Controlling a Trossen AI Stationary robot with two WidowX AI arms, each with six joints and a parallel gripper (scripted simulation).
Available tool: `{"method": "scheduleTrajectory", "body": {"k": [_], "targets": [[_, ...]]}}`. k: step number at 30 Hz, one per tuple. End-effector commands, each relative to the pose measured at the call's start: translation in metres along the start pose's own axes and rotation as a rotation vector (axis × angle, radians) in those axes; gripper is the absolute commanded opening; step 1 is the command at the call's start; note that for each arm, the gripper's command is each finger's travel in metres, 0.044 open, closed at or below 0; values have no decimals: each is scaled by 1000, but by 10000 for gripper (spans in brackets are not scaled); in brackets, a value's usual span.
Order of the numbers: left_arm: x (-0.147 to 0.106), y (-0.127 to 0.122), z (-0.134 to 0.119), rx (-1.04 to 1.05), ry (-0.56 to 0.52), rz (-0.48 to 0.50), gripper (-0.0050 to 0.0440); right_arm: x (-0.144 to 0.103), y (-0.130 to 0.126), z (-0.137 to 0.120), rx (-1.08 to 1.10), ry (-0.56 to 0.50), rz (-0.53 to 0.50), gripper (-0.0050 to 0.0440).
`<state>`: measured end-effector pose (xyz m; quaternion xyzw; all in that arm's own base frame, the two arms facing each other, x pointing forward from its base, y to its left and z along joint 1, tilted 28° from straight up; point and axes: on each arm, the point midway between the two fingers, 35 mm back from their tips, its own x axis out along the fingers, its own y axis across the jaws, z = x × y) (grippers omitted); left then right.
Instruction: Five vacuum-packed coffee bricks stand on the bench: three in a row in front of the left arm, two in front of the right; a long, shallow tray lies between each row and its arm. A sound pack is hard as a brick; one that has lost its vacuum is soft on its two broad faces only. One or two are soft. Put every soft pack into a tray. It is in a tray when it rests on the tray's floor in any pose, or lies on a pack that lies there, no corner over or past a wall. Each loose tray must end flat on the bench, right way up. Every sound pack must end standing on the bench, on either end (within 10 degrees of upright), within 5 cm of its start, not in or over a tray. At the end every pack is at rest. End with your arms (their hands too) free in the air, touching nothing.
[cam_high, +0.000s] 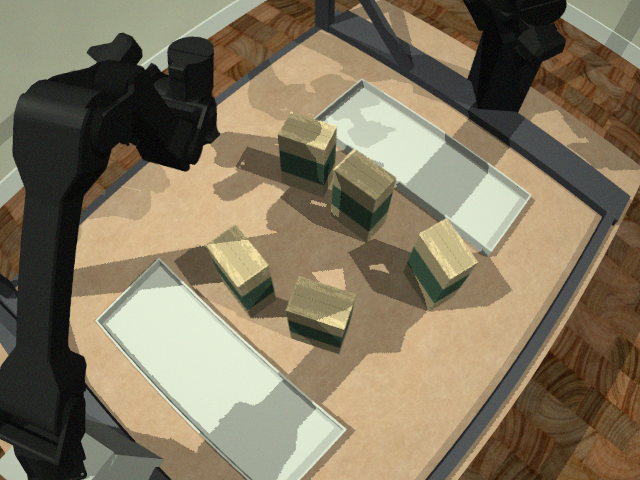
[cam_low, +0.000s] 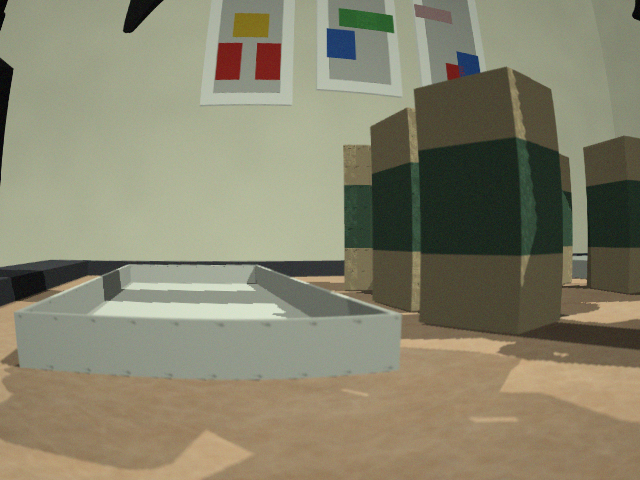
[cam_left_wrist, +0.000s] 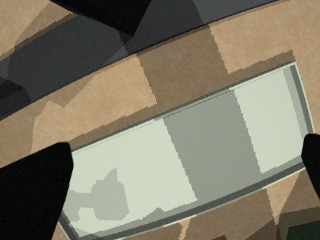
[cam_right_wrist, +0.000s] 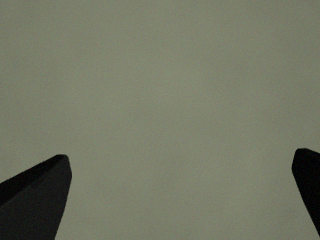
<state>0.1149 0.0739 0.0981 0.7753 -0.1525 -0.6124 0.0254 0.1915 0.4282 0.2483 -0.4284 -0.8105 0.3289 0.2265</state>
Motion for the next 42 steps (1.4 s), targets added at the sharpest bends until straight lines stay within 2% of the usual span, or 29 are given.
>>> {"method": "scheduleTrajectory", "body": {"k": [1,17,18,22,27,34,38,42], "targets": [[-2,-1,-1,3,5,-10,440,0,-9,-5,-25,3,-7,440],[-2,-1,-1,3,5,-10,440,0,-9,-5,-25,3,-7,440],[-2,-1,-1,3,5,-10,368,0,-17,-9,-64,8,-17,374],[-2,-1,-1,3,5,-10,368,0,-47,-23,-217,28,-59,374],[-2,-1,-1,3,5,-10,368,0,-85,-42,-233,31,-63,374],[-2,-1,-1,3,5,-10,368,0,-98,-46,-272,36,-73,374],[-2,-1,-1,3,5,-10,368,-2,-130,-55,-415,55,-111,374],[-2,-1,-1,3,5,-10,368,-4,-162,-64,-416,55,-111,374]]}}
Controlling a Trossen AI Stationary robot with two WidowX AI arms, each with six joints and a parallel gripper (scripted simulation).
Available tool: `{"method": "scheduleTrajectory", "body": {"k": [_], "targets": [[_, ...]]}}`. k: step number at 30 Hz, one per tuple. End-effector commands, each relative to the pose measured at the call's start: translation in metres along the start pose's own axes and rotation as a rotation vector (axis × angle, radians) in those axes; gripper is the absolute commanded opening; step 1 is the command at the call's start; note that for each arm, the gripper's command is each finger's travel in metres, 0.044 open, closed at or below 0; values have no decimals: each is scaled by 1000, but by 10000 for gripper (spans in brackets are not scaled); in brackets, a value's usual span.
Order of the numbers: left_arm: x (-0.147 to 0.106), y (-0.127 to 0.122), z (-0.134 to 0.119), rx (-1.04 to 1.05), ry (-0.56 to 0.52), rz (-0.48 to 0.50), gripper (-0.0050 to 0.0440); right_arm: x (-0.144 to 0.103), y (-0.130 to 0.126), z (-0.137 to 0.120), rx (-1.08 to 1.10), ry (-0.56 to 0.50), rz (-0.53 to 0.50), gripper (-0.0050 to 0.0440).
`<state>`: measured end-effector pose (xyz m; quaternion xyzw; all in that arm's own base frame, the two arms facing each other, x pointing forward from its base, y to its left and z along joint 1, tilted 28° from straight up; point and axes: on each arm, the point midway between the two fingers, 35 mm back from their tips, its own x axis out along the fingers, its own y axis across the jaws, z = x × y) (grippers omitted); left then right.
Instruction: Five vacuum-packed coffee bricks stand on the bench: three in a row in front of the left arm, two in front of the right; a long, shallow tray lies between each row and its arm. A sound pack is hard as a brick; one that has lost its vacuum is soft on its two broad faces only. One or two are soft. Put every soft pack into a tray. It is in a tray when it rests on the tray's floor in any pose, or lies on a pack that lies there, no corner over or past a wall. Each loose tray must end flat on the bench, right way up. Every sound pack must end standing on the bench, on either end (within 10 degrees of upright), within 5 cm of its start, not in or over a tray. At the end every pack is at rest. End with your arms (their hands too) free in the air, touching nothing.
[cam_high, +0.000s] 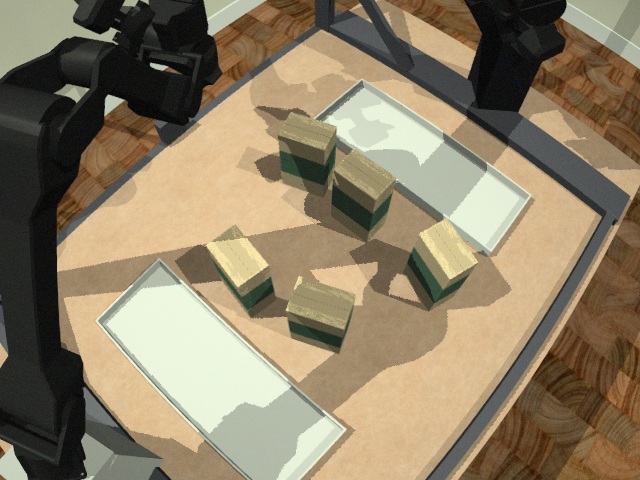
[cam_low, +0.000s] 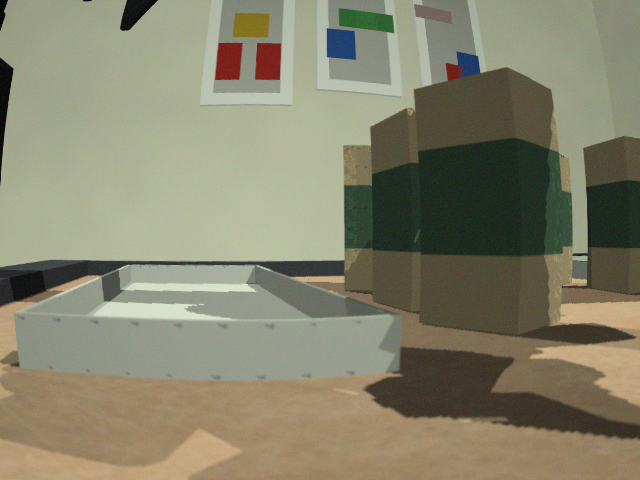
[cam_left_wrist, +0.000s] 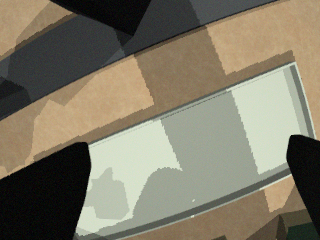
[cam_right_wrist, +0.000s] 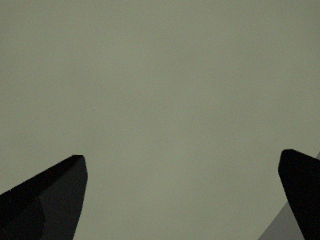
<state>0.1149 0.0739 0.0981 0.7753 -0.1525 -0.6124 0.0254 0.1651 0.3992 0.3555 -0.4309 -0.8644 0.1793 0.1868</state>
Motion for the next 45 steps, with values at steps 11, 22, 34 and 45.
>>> {"method": "scheduleTrajectory", "body": {"k": [11,22,34,45], "targets": [[-2,-1,-1,3,5,-10,368,2,-91,-54,-283,38,-76,374],[-2,-1,-1,3,5,-10,368,1,-143,-74,-359,48,-96,374],[-2,-1,-1,3,5,-10,368,-3,-205,-90,-463,62,-124,374],[-2,-1,-1,3,5,-10,368,-10,-263,-94,-644,85,-172,374]]}}
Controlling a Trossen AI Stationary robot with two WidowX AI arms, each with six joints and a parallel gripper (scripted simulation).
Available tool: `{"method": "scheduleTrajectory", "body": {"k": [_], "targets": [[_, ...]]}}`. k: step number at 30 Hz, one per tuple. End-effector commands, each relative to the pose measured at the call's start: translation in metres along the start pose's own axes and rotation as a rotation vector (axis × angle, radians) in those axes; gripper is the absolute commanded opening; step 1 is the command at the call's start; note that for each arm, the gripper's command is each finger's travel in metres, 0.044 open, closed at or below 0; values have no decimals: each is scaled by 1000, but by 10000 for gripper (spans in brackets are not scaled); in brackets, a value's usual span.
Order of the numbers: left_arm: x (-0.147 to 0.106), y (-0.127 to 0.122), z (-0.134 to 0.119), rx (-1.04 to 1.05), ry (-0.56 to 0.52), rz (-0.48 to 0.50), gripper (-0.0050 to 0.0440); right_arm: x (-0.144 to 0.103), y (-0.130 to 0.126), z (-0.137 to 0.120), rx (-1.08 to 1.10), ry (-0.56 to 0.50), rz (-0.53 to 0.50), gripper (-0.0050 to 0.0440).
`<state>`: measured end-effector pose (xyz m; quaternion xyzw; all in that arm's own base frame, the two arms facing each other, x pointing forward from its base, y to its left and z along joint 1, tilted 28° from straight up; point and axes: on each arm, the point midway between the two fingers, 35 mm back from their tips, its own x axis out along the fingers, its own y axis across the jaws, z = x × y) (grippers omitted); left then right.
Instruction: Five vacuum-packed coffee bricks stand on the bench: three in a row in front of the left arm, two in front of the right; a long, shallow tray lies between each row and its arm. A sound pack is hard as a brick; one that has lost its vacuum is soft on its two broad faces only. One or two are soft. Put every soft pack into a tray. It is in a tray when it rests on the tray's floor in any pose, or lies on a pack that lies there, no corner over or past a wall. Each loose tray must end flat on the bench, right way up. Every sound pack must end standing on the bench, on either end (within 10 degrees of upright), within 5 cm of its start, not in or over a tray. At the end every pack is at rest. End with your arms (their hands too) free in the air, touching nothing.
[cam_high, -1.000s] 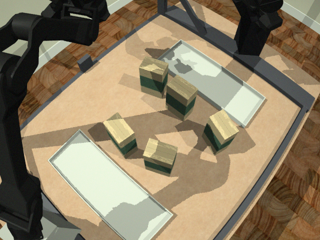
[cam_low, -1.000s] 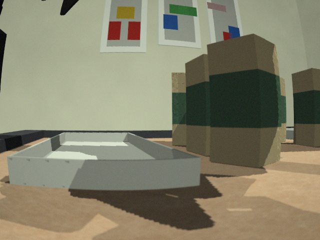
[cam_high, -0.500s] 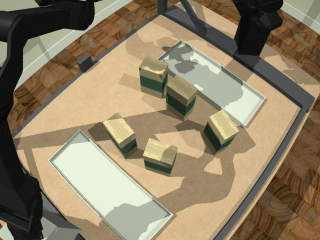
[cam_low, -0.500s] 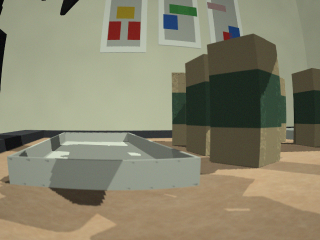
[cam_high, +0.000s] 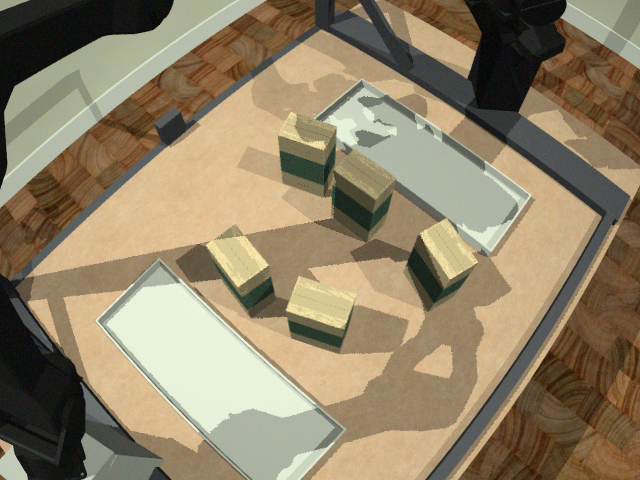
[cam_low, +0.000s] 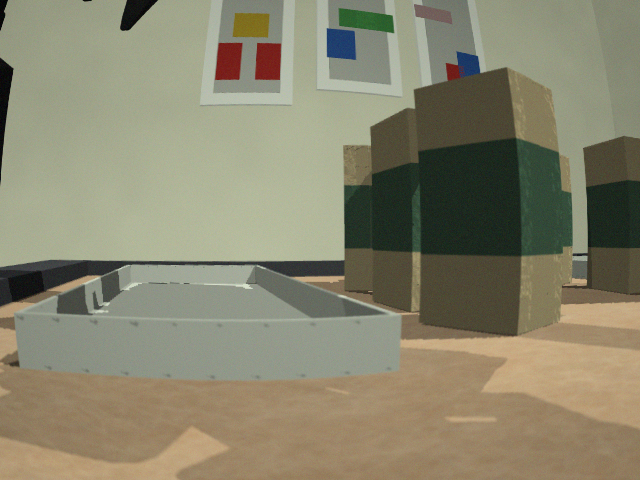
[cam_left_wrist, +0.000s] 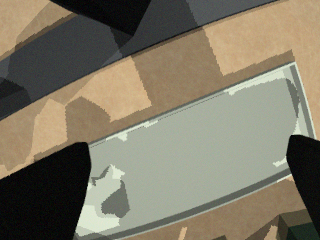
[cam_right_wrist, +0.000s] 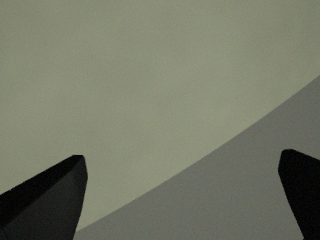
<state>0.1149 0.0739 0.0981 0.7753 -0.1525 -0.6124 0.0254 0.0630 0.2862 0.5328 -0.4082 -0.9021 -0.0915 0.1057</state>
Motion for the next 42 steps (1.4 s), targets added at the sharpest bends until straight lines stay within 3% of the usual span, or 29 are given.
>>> {"method": "scheduleTrajectory", "body": {"k": [1,3,7,12,15,19,23,28,35,38,42], "targets": [[-2,-1,-1,3,5,-10,368,3,-43,-35,-93,14,-26,374],[-2,-1,-1,3,5,-10,368,4,-56,-45,-93,14,-25,374],[-2,-1,-1,3,5,-10,368,4,-56,-45,-93,14,-25,374],[-2,-1,-1,3,5,-10,368,4,-93,-63,-274,38,-73,374],[-2,-1,-1,3,5,-10,368,4,-100,-67,-273,37,-73,374],[-2,-1,-1,3,5,-10,368,4,-129,-82,-272,37,-73,374],[-2,-1,-1,3,5,-10,368,4,-131,-83,-272,37,-73,374],[-2,-1,-1,3,5,-10,368,2,-170,-95,-452,61,-121,374],[-2,-1,-1,3,5,-10,368,0,-209,-107,-451,61,-120,374],[-2,-1,-1,3,5,-10,368,0,-211,-108,-450,61,-120,374],[-2,-1,-1,3,5,-10,368,0,-194,-115,-299,75,-73,374]]}}
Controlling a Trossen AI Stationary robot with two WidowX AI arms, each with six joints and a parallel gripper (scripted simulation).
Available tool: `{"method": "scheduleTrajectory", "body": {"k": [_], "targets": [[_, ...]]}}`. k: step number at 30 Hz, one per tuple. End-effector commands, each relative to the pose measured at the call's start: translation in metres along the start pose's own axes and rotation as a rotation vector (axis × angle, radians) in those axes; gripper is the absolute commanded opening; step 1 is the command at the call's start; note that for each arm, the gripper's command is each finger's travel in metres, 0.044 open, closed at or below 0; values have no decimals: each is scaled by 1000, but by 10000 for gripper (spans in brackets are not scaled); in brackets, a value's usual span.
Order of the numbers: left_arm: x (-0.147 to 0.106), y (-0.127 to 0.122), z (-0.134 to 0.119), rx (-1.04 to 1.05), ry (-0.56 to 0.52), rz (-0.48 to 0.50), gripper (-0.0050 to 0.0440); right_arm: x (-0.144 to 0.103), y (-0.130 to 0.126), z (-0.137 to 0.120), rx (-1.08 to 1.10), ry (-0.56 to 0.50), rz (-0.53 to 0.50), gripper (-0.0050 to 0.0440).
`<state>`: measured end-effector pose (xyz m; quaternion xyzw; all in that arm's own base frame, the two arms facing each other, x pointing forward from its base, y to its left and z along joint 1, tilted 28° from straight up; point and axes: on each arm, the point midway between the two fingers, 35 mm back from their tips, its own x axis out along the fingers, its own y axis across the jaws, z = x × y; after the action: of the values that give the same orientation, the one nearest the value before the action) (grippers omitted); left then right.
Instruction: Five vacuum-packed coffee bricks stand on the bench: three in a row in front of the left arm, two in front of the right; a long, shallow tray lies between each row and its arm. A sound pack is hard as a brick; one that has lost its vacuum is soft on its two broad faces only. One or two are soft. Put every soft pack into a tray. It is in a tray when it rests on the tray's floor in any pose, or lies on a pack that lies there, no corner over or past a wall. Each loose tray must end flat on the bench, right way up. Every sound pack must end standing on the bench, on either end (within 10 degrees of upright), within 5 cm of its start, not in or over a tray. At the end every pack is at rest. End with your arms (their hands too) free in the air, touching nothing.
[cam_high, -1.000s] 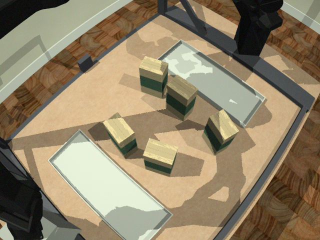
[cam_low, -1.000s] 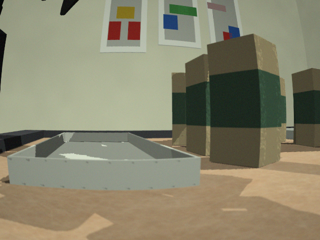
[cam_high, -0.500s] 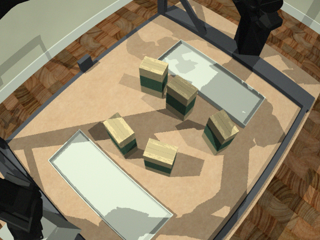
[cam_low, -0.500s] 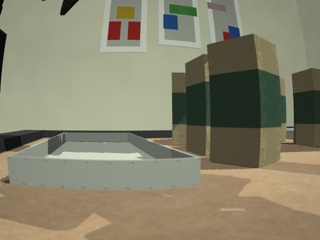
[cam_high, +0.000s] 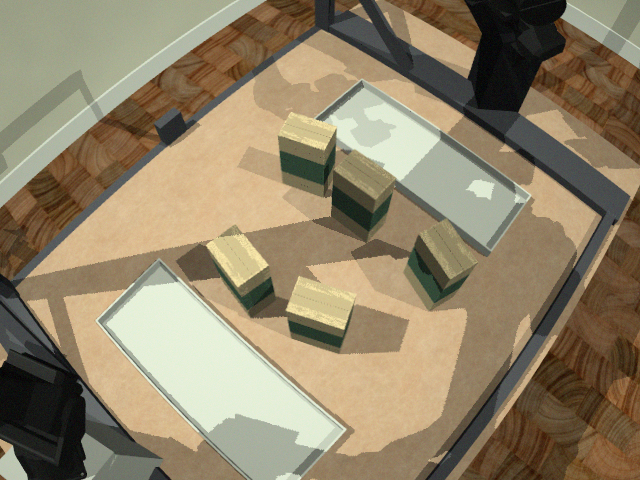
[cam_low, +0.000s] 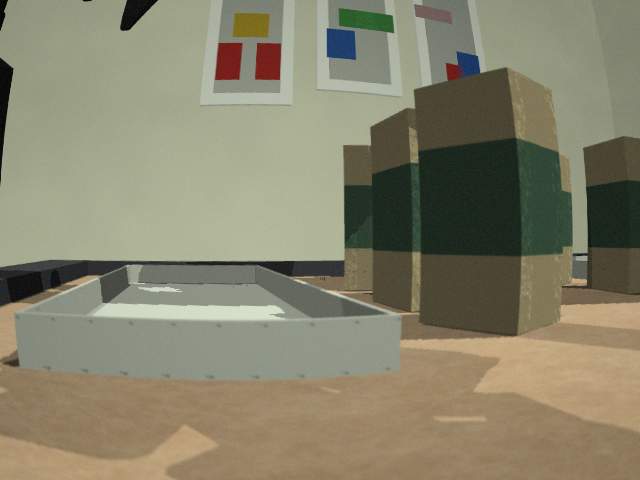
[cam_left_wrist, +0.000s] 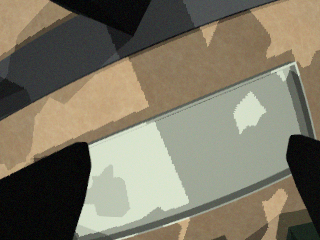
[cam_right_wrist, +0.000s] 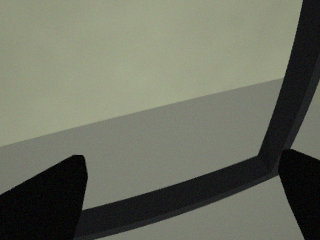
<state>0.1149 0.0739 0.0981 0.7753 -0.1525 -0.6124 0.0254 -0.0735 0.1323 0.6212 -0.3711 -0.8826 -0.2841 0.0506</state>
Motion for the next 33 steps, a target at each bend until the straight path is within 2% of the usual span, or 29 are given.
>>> {"method": "scheduleTrajectory", "body": {"k": [1,3,8,11,16,18,20,25,28,33], "targets": [[-2,-1,-1,3,5,-10,368,-3,12,-6,127,9,47,374],[-2,-1,-1,3,5,-10,368,-5,23,-5,201,19,76,374],[-2,-1,-1,3,5,-10,368,-5,23,-5,275,29,104,374],[-2,-1,-1,3,5,-10,368,-10,41,-3,384,50,147,374],[-2,-1,-1,3,5,-10,368,-11,42,-3,531,79,206,374],[-2,-1,-1,3,5,-10,368,-17,56,-1,600,99,234,374],[-2,-1,-1,3,5,-10,368,-18,60,0,637,109,249,374],[-2,-1,-1,3,5,-10,368,-18,60,0,709,130,278,374],[-2,-1,-1,3,5,-10,368,-28,79,4,814,168,321,374],[-2,-1,-1,3,5,-10,368,-29,79,4,954,221,379,374]]}}
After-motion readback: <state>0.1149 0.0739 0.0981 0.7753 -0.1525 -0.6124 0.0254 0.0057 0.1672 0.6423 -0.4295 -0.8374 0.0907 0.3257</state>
